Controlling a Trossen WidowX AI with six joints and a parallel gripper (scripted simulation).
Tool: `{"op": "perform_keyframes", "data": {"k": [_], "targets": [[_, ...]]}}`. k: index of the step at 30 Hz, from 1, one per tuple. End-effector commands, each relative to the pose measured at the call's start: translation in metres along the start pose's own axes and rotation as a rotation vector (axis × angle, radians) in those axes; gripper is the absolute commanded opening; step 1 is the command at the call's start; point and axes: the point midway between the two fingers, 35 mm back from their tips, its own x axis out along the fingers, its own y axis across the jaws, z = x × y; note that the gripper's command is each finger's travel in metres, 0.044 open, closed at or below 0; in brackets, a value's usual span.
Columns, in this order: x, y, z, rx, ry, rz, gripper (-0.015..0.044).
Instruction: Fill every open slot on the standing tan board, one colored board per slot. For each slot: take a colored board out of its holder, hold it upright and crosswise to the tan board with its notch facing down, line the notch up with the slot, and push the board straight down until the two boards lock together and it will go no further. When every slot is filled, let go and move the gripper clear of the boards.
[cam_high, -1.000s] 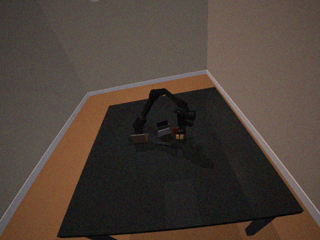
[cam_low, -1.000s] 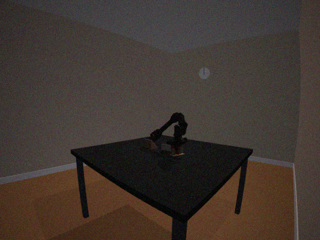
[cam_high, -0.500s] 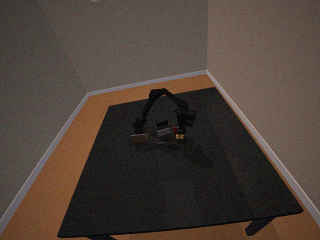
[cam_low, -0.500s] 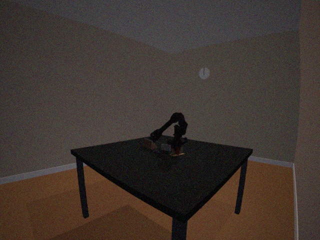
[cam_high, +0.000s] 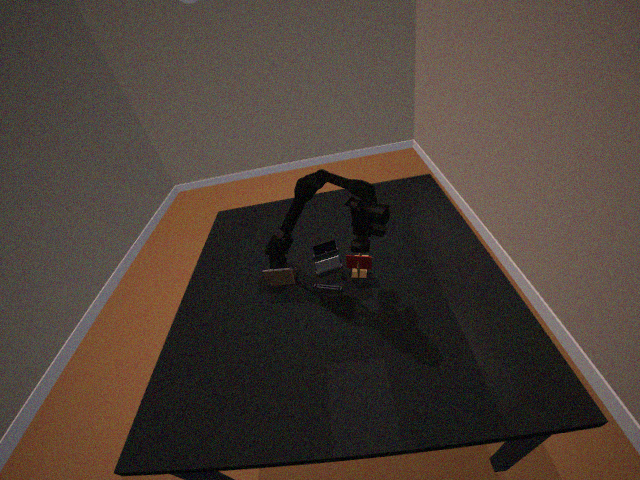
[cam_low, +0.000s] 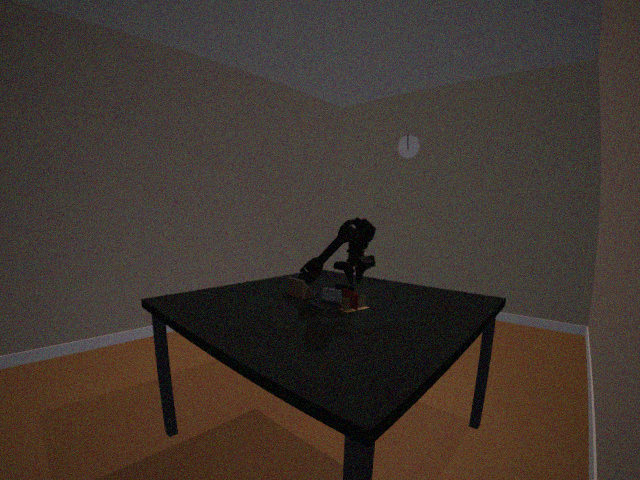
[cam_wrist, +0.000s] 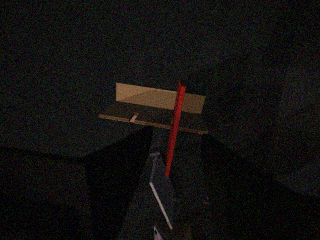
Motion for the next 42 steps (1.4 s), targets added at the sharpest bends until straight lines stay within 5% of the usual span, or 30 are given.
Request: {"op": "perform_keyframes", "data": {"k": [1, 17, 42], "targets": [[-0.006, 0.014, -0.023, -0.046, 0.011, -0.003, 0.0181], [0.004, 0.077, -0.195, -0.382, 0.018, 0.002, 0.0181], [0.046, 0.084, -0.211, -0.428, 0.019, 0.007, 0.0181]]}}
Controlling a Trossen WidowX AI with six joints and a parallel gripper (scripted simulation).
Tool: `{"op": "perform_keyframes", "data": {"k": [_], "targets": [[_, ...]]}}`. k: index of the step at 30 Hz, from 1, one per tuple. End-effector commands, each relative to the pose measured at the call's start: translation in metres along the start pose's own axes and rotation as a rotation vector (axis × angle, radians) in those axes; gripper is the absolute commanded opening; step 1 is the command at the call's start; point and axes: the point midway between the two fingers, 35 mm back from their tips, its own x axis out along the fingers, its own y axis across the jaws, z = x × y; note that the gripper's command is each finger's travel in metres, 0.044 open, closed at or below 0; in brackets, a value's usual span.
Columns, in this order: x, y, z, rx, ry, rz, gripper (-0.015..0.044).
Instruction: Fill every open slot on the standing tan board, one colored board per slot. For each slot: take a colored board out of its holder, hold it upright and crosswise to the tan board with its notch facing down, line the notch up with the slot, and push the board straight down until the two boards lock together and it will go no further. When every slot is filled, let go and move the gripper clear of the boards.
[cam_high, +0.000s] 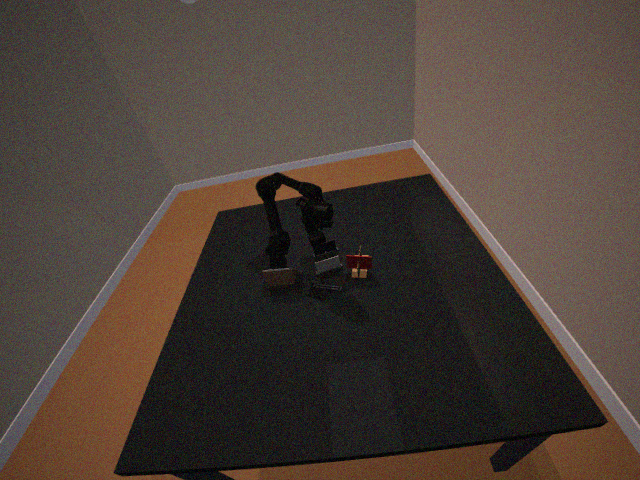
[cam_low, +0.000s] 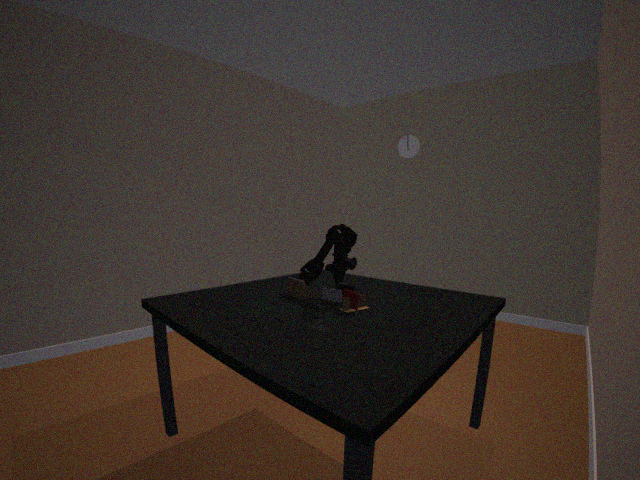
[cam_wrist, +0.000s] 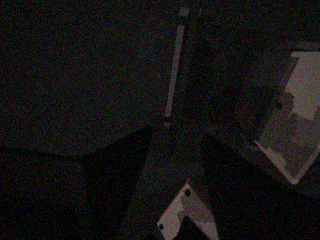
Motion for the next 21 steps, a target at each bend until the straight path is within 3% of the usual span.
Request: {"op": "perform_keyframes", "data": {"k": [1, 21], "targets": [[0.006, 0.001, 0.0, 0.001, -0.003, 0.003, 0.0181], [0.038, 0.002, 0.0, 0.0, -0.004, 0.004, 0.0181]]}}
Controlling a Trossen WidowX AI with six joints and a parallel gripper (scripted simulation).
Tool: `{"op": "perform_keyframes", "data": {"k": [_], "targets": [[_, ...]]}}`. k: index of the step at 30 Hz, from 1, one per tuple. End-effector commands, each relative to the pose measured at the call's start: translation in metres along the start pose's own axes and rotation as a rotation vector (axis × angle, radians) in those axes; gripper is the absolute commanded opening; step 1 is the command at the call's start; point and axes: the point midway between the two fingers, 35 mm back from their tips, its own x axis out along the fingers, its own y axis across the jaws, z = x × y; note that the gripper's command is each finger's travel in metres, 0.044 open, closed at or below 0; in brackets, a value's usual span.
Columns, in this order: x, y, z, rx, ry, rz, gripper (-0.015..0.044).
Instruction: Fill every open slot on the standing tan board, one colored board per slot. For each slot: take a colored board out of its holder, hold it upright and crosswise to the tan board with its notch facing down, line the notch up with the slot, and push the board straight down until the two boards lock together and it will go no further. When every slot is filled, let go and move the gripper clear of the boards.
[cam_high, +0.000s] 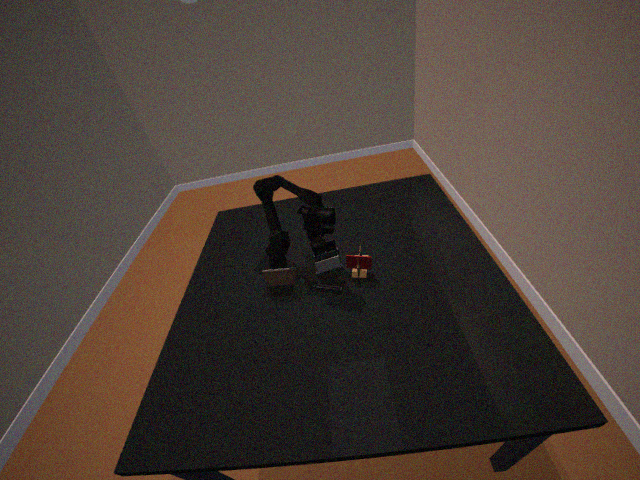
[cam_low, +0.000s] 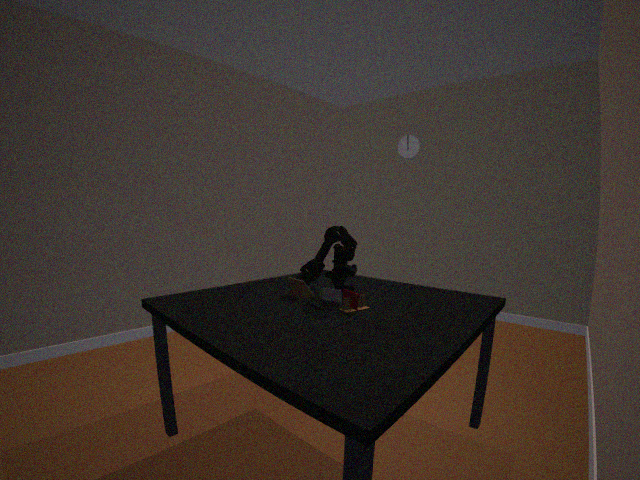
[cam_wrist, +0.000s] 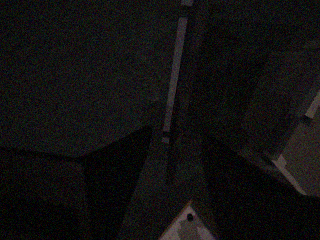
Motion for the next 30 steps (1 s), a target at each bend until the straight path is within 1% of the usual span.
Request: {"op": "perform_keyframes", "data": {"k": [1, 12, 18, 22, 30], "targets": [[0.005, 0.001, 0.0, 0.001, -0.003, 0.004, 0.0181], [0.02, 0.002, 0.0, 0.0, -0.003, 0.005, 0.0181], [0.02, 0.002, 0.0, 0.0, -0.003, 0.005, 0.0024], [0.02, 0.002, 0.0, 0.0, -0.003, 0.005, 0.0], [0.018, 0.002, 0.0, 0.001, -0.003, 0.005, 0.0]]}}
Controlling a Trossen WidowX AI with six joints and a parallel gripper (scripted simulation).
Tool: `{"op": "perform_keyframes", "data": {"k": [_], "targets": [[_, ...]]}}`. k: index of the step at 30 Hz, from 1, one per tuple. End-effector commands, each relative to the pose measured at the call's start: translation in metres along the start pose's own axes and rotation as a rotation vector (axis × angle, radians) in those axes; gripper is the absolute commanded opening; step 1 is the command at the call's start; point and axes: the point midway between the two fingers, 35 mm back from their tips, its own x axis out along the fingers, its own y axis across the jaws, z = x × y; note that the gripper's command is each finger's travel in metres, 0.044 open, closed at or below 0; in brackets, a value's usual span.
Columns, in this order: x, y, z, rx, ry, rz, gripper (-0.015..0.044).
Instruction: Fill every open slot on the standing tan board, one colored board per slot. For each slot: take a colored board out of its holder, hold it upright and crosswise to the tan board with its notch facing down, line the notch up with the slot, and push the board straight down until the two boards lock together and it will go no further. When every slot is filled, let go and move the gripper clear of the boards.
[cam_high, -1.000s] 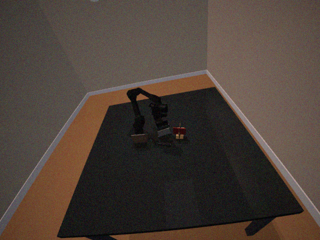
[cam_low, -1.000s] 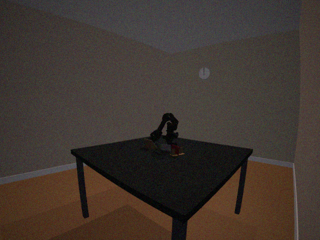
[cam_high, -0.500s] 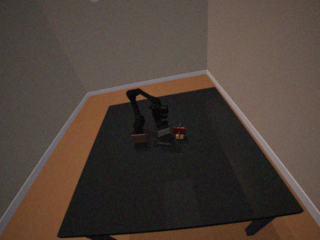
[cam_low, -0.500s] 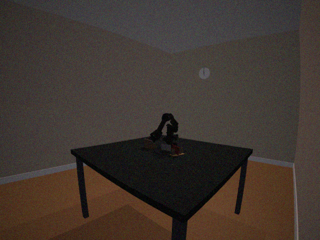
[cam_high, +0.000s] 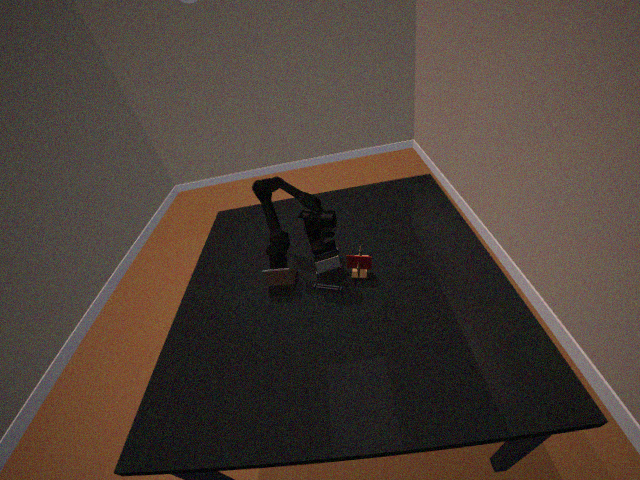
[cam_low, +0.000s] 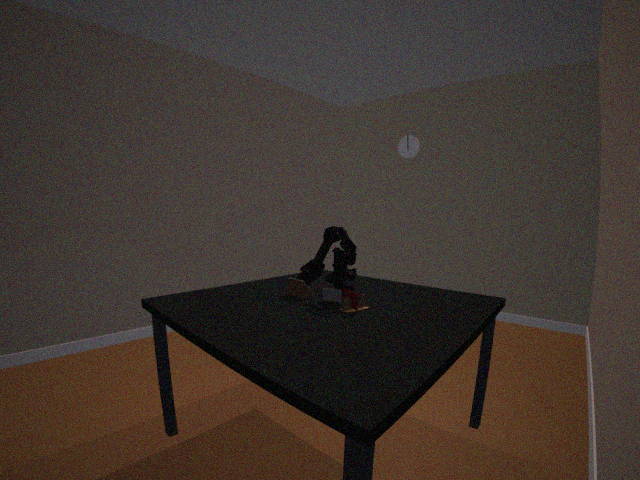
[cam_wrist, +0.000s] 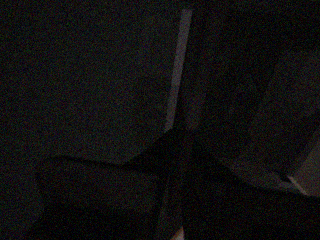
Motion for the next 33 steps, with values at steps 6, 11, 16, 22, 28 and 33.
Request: {"op": "perform_keyframes", "data": {"k": [6, 11, 16, 22, 28, 33], "targets": [[-0.008, 0.0, 0.0, 0.001, -0.002, 0.001, 0.0], [-0.013, 0.0, 0.0, 0.001, -0.002, 0.001, 0.0], [-0.018, 0.0, 0.0, 0.002, -0.002, 0.001, 0.0], [-0.025, 0.0, 0.0, 0.002, -0.001, 0.0, 0.0], [-0.032, 0.0, 0.0, 0.002, -0.001, 0.0, 0.0], [-0.038, 0.0, 0.0, 0.002, -0.001, 0.0, 0.0]]}}
